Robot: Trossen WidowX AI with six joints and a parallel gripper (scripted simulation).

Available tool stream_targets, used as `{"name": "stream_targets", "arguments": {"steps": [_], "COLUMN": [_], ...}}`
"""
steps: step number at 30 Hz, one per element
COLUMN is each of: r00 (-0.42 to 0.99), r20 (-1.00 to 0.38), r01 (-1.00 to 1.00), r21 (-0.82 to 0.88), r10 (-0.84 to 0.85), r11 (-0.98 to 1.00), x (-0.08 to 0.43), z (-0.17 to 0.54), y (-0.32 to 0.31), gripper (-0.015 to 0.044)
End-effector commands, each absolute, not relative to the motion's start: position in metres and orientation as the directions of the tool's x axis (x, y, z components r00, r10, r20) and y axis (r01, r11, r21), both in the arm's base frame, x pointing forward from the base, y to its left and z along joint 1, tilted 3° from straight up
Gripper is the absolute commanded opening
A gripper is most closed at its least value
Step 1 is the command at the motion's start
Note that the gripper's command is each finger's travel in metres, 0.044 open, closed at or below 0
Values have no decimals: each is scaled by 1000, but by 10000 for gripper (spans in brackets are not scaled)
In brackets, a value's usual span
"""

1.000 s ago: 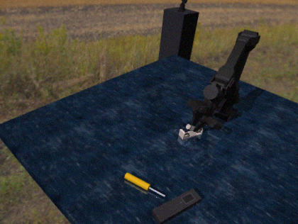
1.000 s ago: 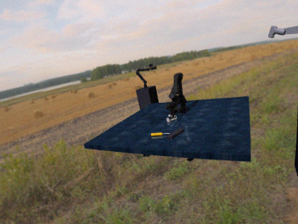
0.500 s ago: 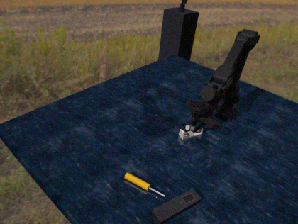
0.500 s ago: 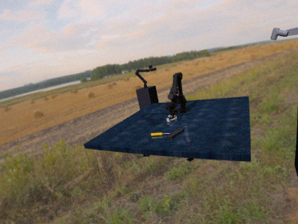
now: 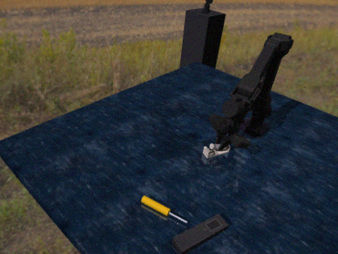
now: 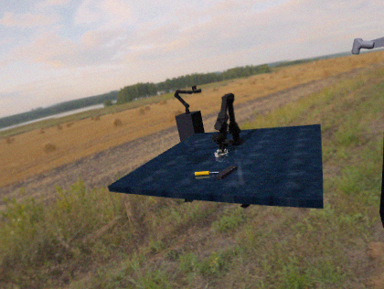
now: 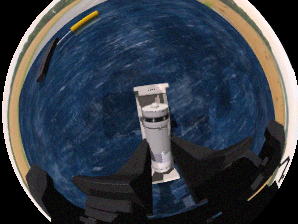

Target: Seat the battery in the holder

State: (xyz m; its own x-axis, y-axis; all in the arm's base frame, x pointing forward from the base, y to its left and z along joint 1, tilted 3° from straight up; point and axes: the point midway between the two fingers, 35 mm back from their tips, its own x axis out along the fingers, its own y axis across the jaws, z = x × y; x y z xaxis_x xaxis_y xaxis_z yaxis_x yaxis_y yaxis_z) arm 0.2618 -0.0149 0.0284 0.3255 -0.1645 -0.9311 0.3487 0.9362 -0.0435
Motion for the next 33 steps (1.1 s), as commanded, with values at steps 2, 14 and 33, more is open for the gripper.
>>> {"name": "stream_targets", "arguments": {"steps": [2,14,33], "r00": [287,216,101], "r20": [-946,-968,-990], "r01": [340,341,346], "r21": [-45,-49,-54], "r10": [-150,-129,-94], "r11": [939,939,937], "x": [260,263,266], "z": [26,24,22], "y": [-14,-15,-17], "gripper": [71,71,71]}}
